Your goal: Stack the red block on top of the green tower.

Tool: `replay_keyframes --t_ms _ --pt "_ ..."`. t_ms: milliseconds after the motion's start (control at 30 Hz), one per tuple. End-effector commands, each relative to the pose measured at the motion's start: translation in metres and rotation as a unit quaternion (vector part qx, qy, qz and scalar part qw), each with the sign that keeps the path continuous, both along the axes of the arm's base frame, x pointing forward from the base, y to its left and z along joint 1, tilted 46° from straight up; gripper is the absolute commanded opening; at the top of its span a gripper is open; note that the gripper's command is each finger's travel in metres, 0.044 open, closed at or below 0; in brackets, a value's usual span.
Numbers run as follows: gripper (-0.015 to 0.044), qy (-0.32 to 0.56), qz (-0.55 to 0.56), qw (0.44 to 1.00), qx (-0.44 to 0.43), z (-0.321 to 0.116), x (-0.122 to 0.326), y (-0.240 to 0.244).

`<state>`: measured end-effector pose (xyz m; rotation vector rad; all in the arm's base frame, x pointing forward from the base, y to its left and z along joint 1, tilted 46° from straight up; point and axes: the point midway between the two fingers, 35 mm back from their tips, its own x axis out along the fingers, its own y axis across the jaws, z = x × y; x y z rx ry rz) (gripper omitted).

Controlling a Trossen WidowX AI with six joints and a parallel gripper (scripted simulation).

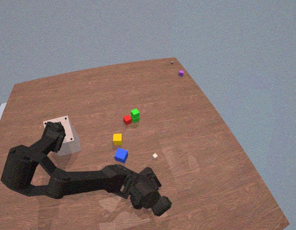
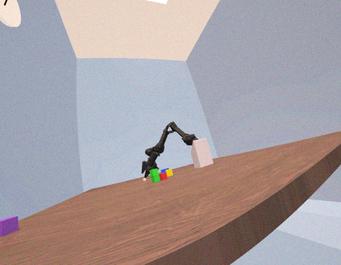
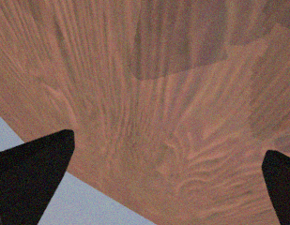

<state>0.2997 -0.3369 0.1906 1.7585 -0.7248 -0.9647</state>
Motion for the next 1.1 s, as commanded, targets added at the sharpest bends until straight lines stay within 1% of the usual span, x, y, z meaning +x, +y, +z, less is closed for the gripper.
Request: replay_keyframes --t_ms 0,200,333,533,600,700,833,933,1067 --pt "0.044 0.07 0.058 0.996 0.006 -0.027 0.031 0.027" --pt "0.044 0.17 0.132 0.976 -0.015 -0.048 0.061 0.059" --pt "0.044 0.165 0.182 0.969 0.0 -0.053 0.087 0.09" --pt "0.044 0.264 0.226 0.938 -0.009 -0.083 0.096 0.115" --pt "0.044 0.316 0.251 0.915 -0.017 -0.099 0.1 0.129" --pt "0.044 0.411 0.3 0.86 -0.034 -0.127 0.102 0.156" --pt "0.044 0.528 0.365 0.764 -0.065 -0.159 0.1 0.192" --pt "0.044 0.605 0.411 0.676 -0.092 -0.18 0.093 0.218" --pt "0.044 0.691 0.465 0.538 -0.131 -0.203 0.08 0.25"
